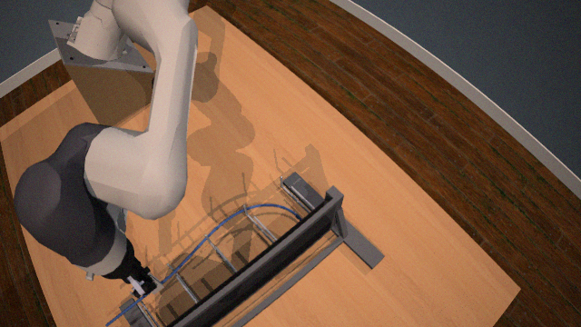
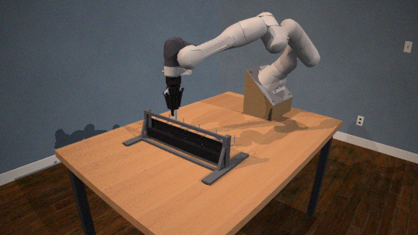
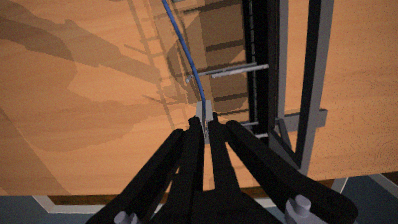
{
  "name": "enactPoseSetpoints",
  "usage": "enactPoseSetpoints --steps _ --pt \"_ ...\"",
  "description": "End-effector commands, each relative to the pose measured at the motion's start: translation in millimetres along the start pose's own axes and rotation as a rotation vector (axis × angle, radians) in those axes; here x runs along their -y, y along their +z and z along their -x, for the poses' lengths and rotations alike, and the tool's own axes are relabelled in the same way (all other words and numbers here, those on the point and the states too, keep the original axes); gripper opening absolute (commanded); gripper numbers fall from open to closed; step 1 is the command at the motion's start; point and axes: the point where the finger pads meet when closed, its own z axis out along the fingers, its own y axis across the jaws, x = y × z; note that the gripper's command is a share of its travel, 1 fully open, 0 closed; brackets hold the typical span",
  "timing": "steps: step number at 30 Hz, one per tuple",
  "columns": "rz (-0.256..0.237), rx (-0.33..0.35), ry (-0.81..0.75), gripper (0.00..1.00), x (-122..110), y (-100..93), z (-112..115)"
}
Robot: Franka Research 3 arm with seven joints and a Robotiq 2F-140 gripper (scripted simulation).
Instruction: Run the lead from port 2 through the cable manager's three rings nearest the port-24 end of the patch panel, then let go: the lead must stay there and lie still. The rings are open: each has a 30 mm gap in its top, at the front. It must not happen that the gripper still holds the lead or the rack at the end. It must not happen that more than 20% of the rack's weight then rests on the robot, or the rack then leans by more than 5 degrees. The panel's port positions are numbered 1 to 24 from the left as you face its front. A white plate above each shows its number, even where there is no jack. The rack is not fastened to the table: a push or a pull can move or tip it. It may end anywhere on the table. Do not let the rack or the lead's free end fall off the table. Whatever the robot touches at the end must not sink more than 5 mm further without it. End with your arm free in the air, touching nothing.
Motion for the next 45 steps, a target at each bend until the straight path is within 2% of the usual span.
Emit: enactPoseSetpoints --steps 1,27,45 --pt "0.006 0.001 -0.007 0.00 -3 1.6 -1" --pt "0.006 0.001 -0.007 0.00 -4 5.6 -1" --pt "0.006 0.001 -0.007 0.00 -26 5.5 -1"
